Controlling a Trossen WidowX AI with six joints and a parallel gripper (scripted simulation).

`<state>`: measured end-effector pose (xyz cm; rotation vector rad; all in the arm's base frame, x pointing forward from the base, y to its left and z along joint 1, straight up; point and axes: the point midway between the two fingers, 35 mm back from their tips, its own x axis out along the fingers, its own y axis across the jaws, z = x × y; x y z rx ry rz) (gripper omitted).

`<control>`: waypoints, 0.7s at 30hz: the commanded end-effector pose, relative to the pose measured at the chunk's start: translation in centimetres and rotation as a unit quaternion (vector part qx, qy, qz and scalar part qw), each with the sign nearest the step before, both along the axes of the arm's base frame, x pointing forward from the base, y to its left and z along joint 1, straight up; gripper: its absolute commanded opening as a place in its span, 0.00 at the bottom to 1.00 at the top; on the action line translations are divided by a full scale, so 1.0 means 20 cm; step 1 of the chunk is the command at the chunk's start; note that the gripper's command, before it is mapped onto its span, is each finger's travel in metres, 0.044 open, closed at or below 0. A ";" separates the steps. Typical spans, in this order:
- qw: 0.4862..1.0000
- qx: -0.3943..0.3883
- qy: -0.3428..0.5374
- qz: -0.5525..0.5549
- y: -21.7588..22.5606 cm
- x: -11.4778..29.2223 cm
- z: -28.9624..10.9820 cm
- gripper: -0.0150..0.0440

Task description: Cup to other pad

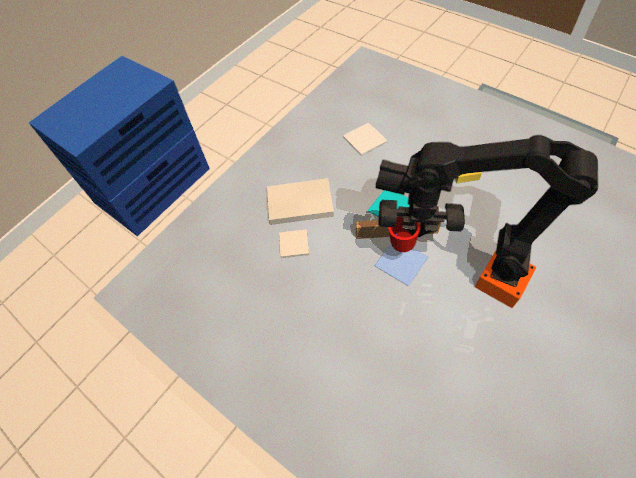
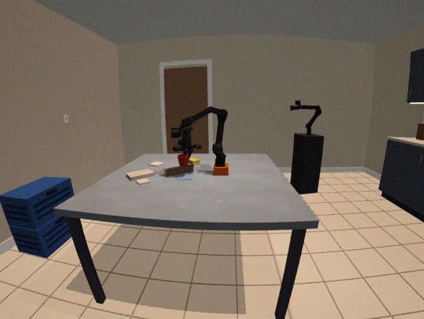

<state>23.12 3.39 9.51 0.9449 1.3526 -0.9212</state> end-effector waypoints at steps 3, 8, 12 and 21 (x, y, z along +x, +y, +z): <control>1.000 -0.002 0.000 0.001 -0.05 0.04 0.00 0.25; 1.000 -0.003 0.000 0.001 -0.10 0.06 0.00 0.25; 1.000 -0.004 0.000 0.001 -0.13 0.08 0.01 0.25; 1.000 -0.004 -0.001 0.001 -0.21 0.12 0.01 0.25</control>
